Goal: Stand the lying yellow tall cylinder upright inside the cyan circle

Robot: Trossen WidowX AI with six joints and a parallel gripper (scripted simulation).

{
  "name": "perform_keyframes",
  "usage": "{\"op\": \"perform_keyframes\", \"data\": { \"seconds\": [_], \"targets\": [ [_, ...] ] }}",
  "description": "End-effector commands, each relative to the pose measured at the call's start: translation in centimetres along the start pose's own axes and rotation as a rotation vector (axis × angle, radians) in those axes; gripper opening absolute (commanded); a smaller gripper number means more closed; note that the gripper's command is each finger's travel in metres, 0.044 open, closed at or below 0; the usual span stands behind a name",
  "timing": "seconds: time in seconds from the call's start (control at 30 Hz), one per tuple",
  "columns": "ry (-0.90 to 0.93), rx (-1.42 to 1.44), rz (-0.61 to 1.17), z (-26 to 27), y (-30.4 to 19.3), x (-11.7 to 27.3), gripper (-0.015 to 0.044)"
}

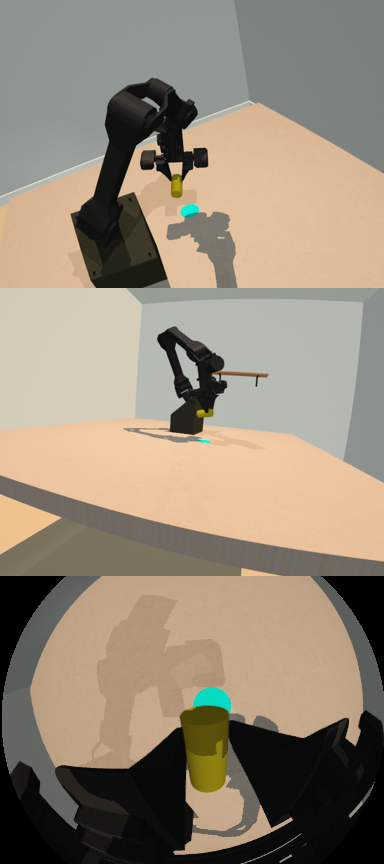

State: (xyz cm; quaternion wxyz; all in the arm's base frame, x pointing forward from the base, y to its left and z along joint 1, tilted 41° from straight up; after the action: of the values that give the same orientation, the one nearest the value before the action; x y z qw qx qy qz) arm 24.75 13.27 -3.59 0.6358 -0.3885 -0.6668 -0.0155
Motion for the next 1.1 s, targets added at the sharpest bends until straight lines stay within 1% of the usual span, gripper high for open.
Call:
{"op": "perform_keyframes", "data": {
  "seconds": [0.0, 1.07],
  "targets": [
    [0.022, 0.002, -0.021, -0.1, -0.1, -0.2, 0.0105],
    [0.187, 0.002, -0.196, -0.9, -1.3, -2.2, 0.0105]
  ]
}}
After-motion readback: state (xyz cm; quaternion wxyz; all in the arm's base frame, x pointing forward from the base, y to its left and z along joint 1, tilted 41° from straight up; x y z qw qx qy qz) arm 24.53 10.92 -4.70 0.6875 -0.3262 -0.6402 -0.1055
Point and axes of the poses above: the point midway between the two fingers, 35 mm back from their tips, its own x axis back along the fingers, its own z axis across the jaws, y = z × x, the point moved 7 cm from there along x, back along the fingers, and after that the axes turned 10 degrees about -x, right-handed, at the moved point
